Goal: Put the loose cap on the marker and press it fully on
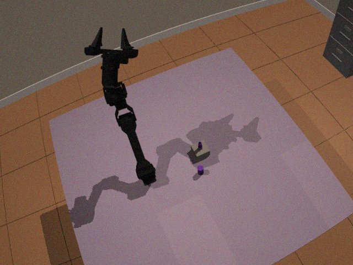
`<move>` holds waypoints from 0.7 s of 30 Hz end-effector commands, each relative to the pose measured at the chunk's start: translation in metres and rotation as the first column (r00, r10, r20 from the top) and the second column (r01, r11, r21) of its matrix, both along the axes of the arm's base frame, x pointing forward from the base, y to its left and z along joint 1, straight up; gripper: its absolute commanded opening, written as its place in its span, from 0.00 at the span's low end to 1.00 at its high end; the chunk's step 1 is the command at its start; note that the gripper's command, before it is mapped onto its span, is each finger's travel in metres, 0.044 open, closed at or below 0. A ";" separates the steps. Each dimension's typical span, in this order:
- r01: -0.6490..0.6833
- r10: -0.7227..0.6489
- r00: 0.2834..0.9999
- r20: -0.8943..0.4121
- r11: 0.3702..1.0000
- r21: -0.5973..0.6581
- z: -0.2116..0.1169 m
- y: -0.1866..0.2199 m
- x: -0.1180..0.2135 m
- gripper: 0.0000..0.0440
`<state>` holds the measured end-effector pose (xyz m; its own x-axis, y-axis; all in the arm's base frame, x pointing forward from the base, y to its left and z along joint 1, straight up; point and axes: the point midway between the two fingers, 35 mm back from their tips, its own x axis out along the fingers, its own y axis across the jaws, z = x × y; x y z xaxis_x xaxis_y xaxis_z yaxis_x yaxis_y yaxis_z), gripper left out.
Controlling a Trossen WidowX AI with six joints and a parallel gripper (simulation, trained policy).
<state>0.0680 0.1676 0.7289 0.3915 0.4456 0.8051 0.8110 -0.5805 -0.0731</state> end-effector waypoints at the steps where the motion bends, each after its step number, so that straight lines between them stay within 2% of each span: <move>1: 0.001 -0.001 1.000 -0.001 1.000 0.009 0.001 -0.002 0.000 0.85; 6: 0.001 0.000 1.000 -0.005 0.998 0.060 0.005 -0.007 -0.001 0.57; 8: 0.001 0.000 1.000 -0.008 0.997 0.082 0.007 -0.009 -0.002 0.50; 21: 0.022 -0.013 0.999 -0.041 0.977 0.214 0.014 -0.025 -0.002 0.59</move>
